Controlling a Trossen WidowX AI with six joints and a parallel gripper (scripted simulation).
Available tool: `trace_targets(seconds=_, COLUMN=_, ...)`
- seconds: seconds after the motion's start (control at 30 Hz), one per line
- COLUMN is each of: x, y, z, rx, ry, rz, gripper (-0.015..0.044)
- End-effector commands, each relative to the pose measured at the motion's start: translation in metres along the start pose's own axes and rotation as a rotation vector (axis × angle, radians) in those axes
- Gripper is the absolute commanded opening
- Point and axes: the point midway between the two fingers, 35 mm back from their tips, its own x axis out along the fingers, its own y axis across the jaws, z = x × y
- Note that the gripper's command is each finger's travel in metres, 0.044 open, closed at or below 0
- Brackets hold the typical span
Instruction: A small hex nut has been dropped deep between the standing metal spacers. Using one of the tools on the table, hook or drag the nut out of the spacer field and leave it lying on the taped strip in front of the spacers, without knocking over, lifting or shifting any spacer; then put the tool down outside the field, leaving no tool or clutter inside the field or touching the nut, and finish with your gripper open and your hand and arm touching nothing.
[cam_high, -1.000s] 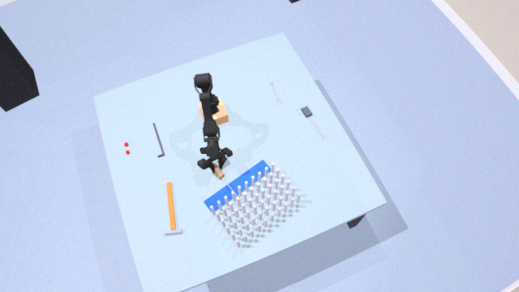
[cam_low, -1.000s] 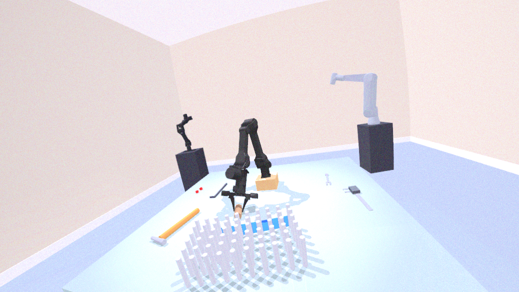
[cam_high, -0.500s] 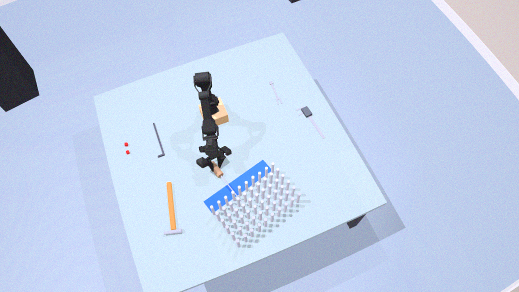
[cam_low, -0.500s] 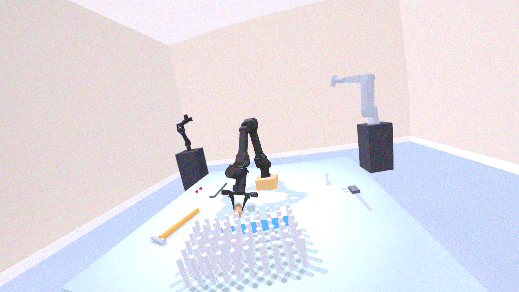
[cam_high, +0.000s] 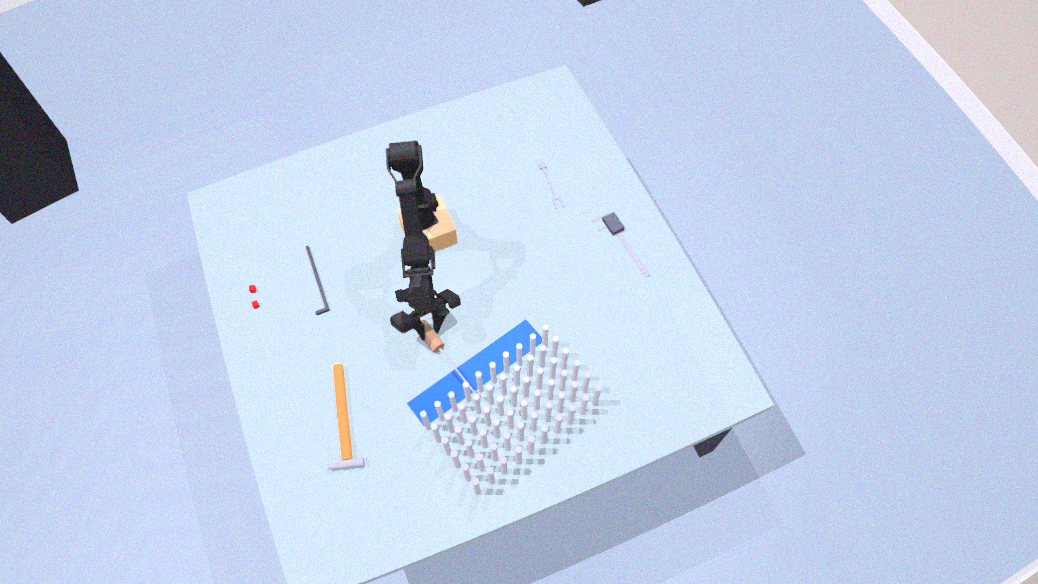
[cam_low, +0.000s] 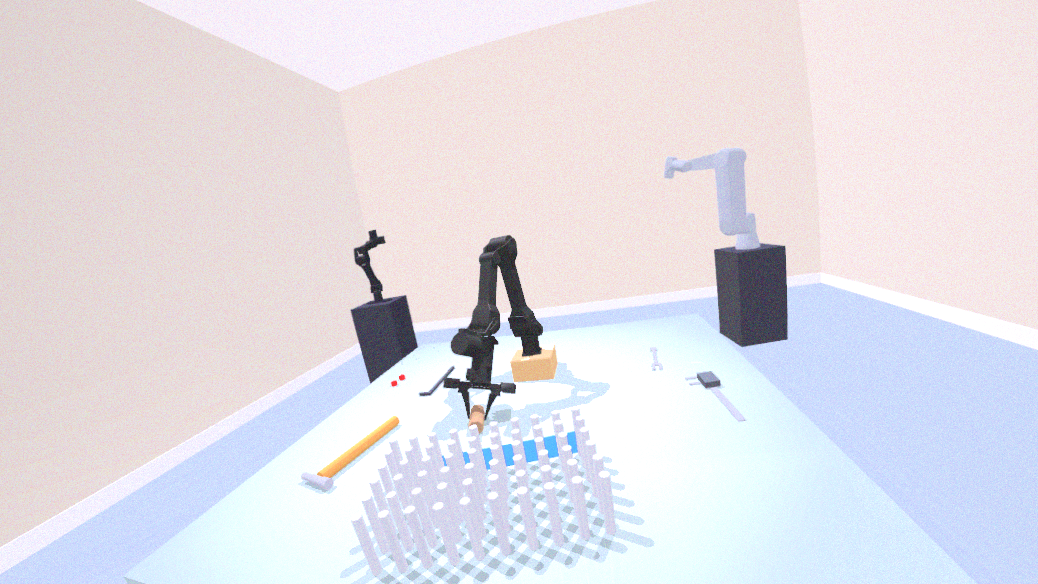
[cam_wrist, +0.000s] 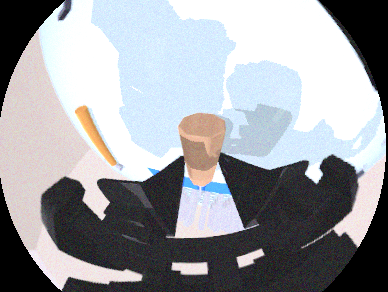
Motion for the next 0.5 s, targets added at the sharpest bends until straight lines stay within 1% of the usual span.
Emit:
trace_targets(seconds=0.0, x=-0.0021, y=-0.0005, z=0.0033, rx=-0.003, ry=0.003, rz=-0.001, gripper=0.0)
trace_targets(seconds=0.47, x=-0.0062, y=-0.0004, z=0.0127, rx=-0.003, ry=0.002, rz=-0.001, gripper=0.0)
